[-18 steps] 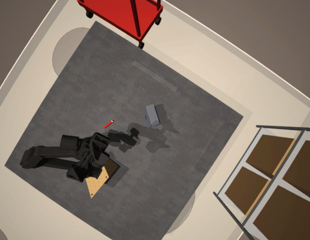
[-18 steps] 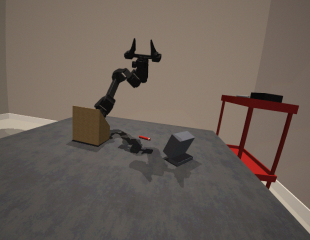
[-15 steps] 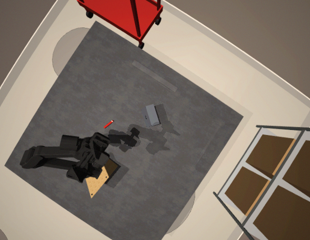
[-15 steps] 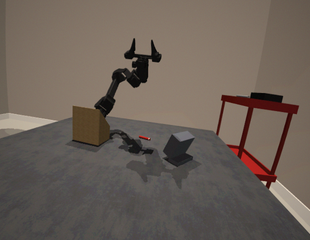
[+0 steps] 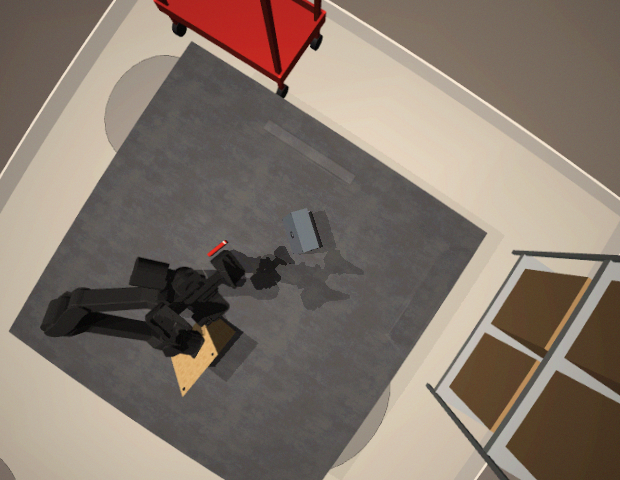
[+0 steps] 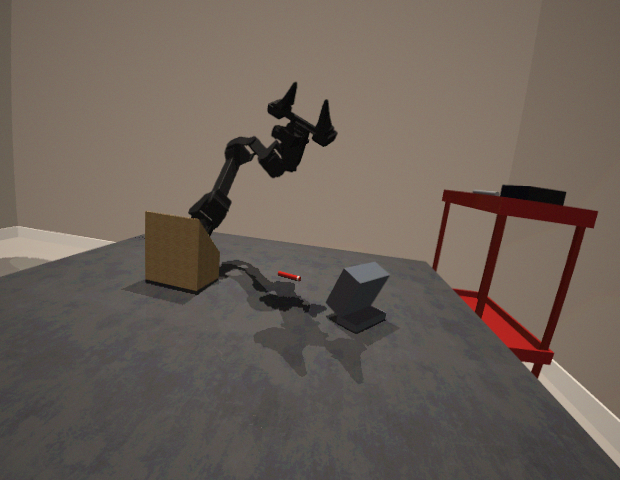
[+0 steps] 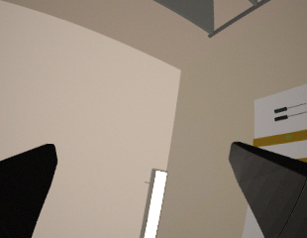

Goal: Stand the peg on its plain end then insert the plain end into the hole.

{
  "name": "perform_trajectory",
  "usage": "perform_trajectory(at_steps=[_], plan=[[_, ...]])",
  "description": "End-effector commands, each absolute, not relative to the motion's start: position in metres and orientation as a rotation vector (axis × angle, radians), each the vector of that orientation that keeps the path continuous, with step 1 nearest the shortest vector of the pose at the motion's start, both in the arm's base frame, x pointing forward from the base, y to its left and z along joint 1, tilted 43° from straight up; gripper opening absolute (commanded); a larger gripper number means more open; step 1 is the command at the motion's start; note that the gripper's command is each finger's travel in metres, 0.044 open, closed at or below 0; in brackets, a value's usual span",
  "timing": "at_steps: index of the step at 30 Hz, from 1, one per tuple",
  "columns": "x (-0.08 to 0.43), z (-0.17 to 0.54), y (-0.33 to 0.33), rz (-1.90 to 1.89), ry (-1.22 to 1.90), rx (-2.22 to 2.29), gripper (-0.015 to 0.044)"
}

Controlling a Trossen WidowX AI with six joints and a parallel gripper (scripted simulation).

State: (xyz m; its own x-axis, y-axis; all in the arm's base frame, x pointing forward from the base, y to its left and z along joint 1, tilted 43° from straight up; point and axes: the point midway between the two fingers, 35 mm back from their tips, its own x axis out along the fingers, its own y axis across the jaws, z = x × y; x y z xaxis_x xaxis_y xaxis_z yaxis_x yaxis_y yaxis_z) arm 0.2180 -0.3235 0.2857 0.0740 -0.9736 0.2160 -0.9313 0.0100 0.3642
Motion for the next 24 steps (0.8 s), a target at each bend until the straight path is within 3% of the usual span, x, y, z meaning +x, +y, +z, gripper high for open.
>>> perform_trajectory(at_steps=[1,24], plan=[[0.234,0.280,-0.322,-0.243,-1.771,1.955,0.0440],[0.323,0.226,-0.283,-0.713,-0.957,1.843,0.0440]])
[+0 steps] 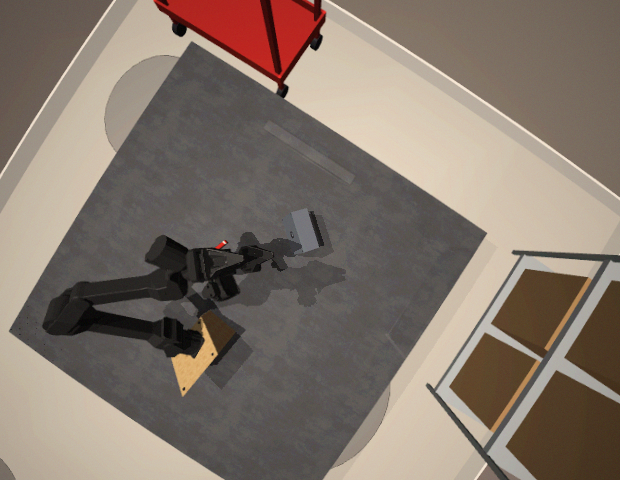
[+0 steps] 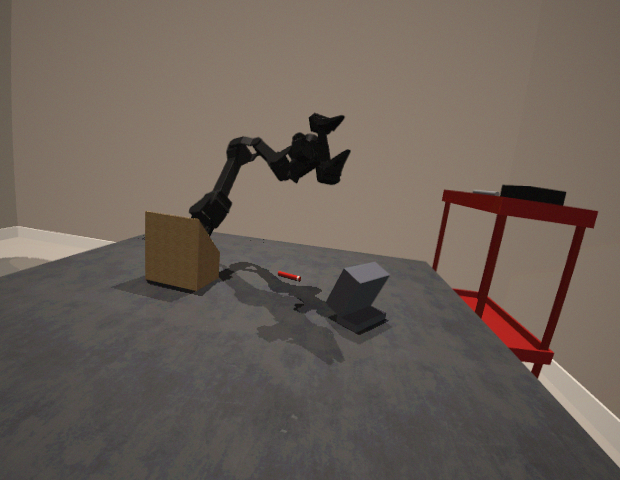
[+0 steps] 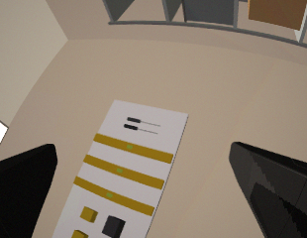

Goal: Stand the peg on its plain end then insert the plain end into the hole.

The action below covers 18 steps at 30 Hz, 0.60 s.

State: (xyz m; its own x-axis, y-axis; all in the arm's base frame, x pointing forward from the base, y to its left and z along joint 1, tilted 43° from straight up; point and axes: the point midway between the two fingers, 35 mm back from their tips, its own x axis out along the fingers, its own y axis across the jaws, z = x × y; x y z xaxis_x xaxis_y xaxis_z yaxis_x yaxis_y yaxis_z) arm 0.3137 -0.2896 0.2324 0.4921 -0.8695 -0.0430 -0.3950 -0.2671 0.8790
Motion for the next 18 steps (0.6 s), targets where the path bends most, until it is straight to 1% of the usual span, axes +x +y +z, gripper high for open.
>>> perform_trajectory(at_steps=[1,18], plan=[[0.326,0.223,-0.281,-0.725,-0.920,1.834,0.0440],[0.369,0.174,-0.229,-0.821,-0.291,1.652,0.0440]])
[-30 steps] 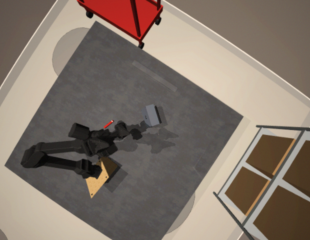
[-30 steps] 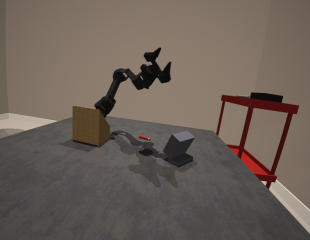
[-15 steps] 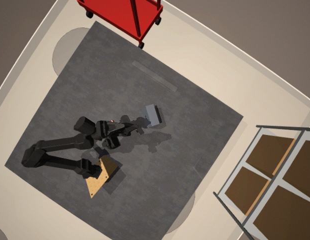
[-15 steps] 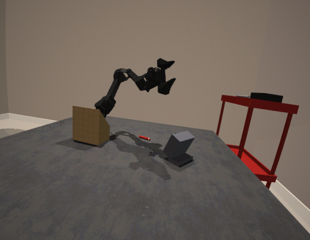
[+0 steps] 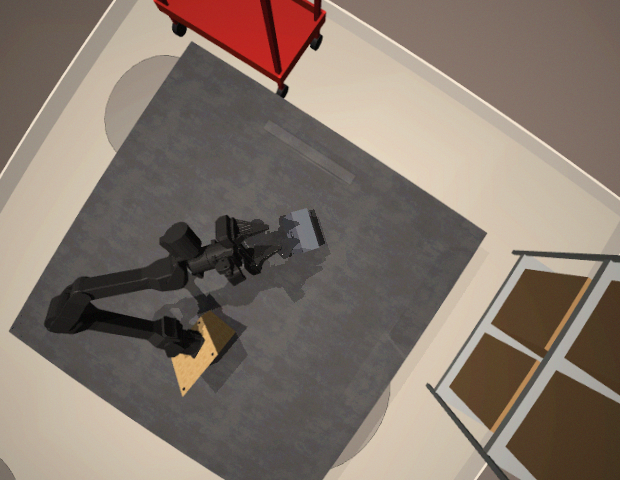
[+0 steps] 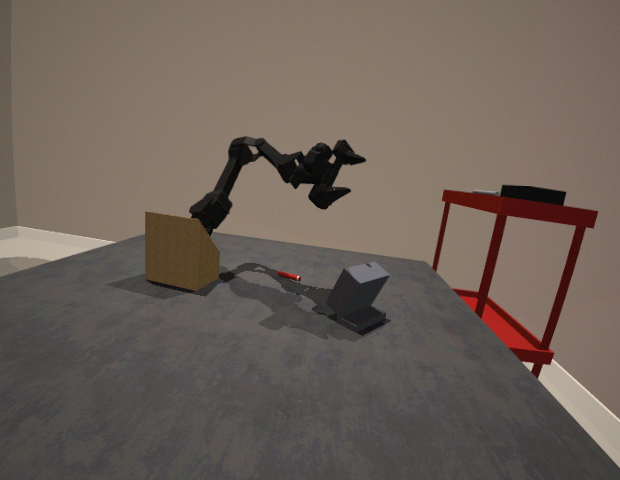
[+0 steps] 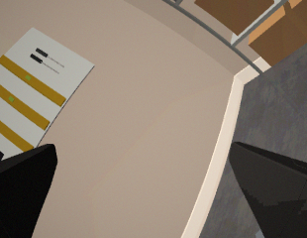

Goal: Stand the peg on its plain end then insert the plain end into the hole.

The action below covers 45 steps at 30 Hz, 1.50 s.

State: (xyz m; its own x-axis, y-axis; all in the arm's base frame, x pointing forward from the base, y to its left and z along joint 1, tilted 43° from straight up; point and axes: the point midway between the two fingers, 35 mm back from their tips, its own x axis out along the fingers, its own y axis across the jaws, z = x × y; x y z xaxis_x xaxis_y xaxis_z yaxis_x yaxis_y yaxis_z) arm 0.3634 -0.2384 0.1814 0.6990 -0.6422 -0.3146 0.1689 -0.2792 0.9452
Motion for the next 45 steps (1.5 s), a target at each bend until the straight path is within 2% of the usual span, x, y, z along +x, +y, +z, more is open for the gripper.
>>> perform_trajectory(at_steps=[1,23,45], plan=[[0.371,0.171,-0.225,-0.821,-0.254,1.639,0.0440],[0.384,0.115,-0.130,-0.654,0.505,1.343,0.0440],[0.350,0.090,-0.022,-0.214,1.121,1.064,0.0440]])
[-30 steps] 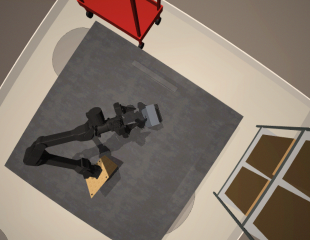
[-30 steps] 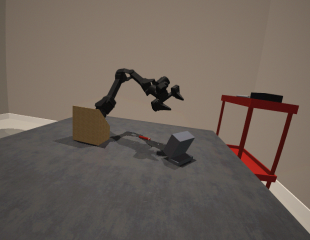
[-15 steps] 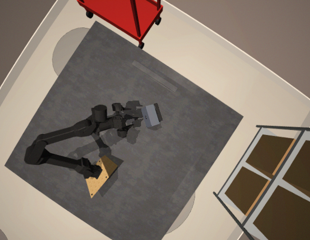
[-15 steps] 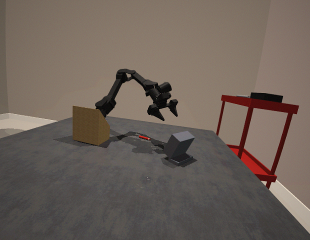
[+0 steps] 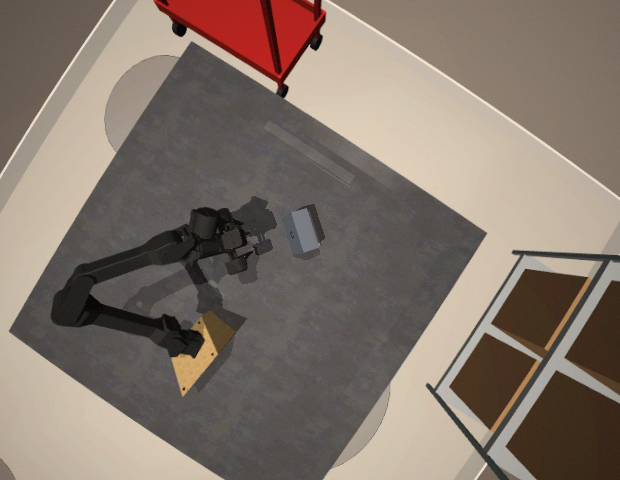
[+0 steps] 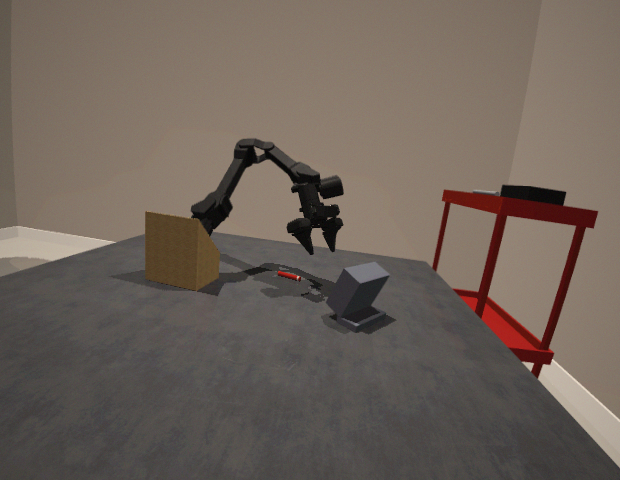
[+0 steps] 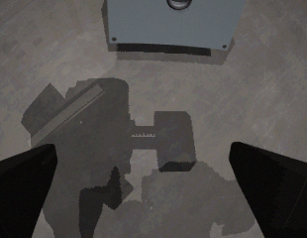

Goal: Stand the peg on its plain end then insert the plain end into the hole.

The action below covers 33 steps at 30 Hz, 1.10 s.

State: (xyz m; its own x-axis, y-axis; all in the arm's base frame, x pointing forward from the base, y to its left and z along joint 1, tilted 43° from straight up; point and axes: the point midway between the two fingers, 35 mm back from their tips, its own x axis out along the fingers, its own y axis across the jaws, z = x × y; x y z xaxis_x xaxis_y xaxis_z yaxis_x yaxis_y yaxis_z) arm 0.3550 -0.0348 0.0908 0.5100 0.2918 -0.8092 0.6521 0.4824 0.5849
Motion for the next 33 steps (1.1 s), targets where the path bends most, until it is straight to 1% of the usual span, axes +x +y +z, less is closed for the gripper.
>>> perform_trajectory(at_steps=[1,17,33], plan=[[0.347,0.090,-0.017,-0.188,1.144,1.053,0.0440],[0.302,0.106,0.054,0.258,1.429,0.928,0.0440],[0.307,0.093,0.066,0.262,1.431,0.926,0.0440]])
